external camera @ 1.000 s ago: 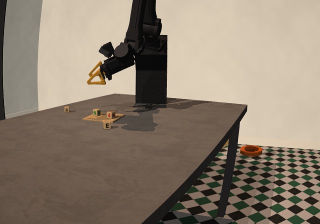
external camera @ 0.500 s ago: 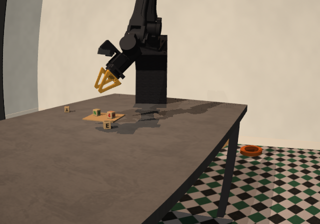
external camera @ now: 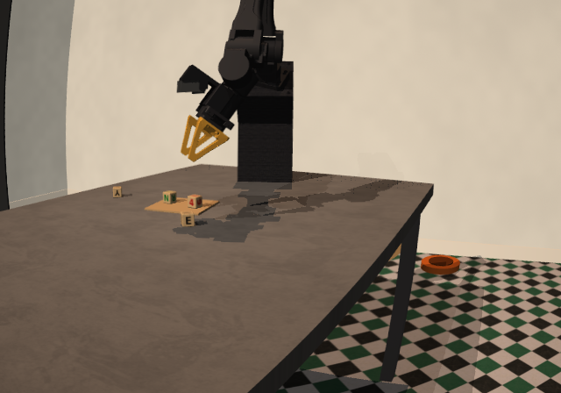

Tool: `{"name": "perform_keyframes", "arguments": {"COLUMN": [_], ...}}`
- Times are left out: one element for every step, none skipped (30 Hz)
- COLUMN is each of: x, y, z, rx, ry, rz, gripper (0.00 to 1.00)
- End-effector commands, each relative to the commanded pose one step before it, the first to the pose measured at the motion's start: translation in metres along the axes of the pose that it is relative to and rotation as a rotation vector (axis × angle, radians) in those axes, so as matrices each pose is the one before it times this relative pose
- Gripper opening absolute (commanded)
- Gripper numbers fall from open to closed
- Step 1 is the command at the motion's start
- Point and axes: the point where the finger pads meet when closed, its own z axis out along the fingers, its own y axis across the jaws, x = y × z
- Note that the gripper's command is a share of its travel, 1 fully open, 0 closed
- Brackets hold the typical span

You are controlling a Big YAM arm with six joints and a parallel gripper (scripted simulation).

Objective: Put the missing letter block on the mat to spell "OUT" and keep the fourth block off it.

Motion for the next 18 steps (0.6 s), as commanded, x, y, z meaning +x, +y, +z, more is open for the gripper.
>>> {"name": "perform_keyframes", "arguments": {"x": [-0.01821,0.0,0.0,0.00259,0.0,0.0,0.0,0.0,0.0,0.0,0.0,0.0,0.0,0.0,0.0,0.0,0.0,0.0], "y": [0.01949,0.0,0.0,-0.00488,0.0,0.0,0.0,0.0,0.0,0.0,0.0,0.0,0.0,0.0,0.0,0.0,0.0,0.0], "z": [-0.00653,0.0,0.0,0.00014,0.0,0.0,0.0,0.0,0.0,0.0,0.0,0.0,0.0,0.0,0.0,0.0,0.0,0.0], "rx": [-0.03815,0.0,0.0,0.00707,-0.00001,0.0,0.0,0.00001,0.0,0.0,0.00001,0.0,0.0,0.0,0.0,0.0,0.0,0.0], "ry": [-0.02675,0.0,0.0,0.00362,0.0,0.0,0.0,0.0,0.0,0.0,0.0,0.0,0.0,0.0,0.0,0.0,0.0,0.0], "rz": [0.05125,0.0,0.0,-0.0045,0.0,0.0,0.0,0.0,0.0,0.0,0.0,0.0,0.0,0.0,0.0,0.0,0.0,0.0], "gripper": [1.0,1.0,1.0,1.0,1.0,1.0,1.0,1.0,1.0,1.0,1.0,1.0,1.0,1.0,1.0,1.0,1.0,1.0]}}
